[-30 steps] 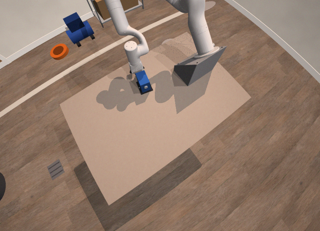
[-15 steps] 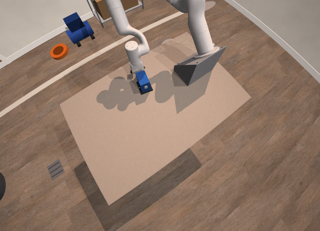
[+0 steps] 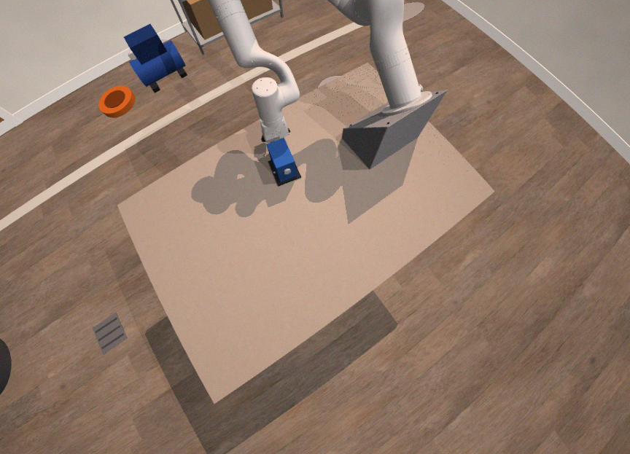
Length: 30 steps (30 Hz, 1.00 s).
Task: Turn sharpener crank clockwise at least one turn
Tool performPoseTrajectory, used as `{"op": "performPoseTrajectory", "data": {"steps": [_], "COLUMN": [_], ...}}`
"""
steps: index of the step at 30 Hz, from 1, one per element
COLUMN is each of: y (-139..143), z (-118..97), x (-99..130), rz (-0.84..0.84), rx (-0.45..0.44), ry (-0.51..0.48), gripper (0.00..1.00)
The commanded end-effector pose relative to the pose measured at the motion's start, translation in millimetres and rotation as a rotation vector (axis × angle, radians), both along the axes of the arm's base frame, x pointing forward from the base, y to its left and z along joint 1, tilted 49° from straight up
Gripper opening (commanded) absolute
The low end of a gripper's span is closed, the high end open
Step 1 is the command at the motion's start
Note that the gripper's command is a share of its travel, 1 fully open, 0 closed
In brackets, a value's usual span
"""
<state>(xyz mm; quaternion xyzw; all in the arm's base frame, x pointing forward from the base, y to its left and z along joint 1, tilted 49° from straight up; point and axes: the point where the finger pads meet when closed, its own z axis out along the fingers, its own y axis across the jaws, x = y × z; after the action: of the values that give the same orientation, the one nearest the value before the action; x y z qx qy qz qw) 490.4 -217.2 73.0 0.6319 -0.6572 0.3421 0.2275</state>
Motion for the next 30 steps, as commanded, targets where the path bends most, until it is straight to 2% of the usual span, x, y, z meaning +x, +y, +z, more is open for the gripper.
{"op": "performPoseTrajectory", "data": {"steps": [1, 17, 30], "y": [3.6, 19.3, 26.0], "z": [1.8, 13.2, 18.8], "x": [-11.2, -34.2, -39.0], "rz": [0.001, 0.001, 0.001], "rx": [0.000, 0.000, 0.000], "ry": [-0.002, -0.002, -0.002], "gripper": [0.00, 0.00, 0.00]}}
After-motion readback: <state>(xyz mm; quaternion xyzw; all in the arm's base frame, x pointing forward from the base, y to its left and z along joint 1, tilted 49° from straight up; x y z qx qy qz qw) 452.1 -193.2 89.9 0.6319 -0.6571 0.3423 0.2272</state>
